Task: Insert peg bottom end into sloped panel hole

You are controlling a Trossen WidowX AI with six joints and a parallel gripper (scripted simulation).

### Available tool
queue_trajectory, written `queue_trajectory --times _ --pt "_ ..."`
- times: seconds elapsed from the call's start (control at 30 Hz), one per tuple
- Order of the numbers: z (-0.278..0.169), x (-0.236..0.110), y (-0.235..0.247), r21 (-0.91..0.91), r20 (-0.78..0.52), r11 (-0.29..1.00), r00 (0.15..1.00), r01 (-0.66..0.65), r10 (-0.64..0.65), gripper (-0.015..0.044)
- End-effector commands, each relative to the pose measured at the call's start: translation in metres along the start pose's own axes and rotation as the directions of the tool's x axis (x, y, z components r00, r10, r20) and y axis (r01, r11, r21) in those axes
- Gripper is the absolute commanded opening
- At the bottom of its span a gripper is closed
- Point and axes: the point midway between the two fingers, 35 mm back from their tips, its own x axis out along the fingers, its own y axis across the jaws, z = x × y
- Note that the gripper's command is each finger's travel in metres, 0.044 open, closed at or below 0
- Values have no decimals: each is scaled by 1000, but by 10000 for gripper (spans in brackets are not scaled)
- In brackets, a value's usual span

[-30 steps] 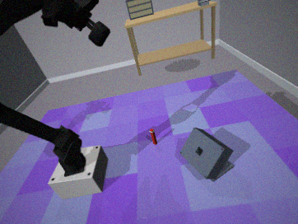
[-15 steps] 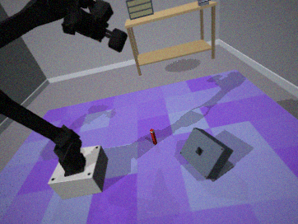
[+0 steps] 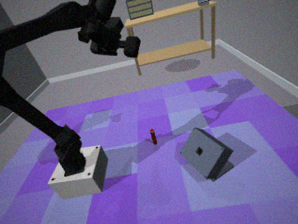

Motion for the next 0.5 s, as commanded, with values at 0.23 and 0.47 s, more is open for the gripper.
queue_trajectory --times 0.23,0.47 --pt "-29 28 -25 -219 -122 975 991 26 -54 440" --pt "-48 42 -40 -351 -194 936 978 7 -80 440"
